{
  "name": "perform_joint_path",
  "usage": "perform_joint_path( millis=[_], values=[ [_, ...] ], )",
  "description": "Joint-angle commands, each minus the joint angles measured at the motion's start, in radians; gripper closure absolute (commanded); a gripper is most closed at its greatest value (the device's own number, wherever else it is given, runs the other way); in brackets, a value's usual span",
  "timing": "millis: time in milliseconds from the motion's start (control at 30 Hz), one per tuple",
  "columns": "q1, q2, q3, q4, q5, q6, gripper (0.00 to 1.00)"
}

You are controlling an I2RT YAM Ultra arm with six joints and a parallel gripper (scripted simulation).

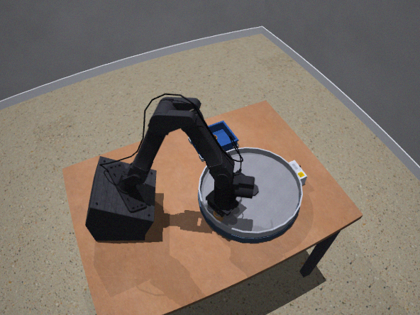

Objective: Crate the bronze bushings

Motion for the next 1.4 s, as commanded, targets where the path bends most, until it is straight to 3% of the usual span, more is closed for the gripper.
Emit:
perform_joint_path(
  millis=[0,600,900,1367],
  values=[
    [-0.005,-0.032,0.026,-0.011,-0.012,-0.002,0.85],
    [-0.003,-0.030,0.025,0.013,-0.012,-0.001,0.85],
    [0.007,0.050,-0.017,0.067,-0.001,0.013,0.85],
    [0.013,0.044,-0.017,0.080,-0.006,0.013,0.85]
  ],
)
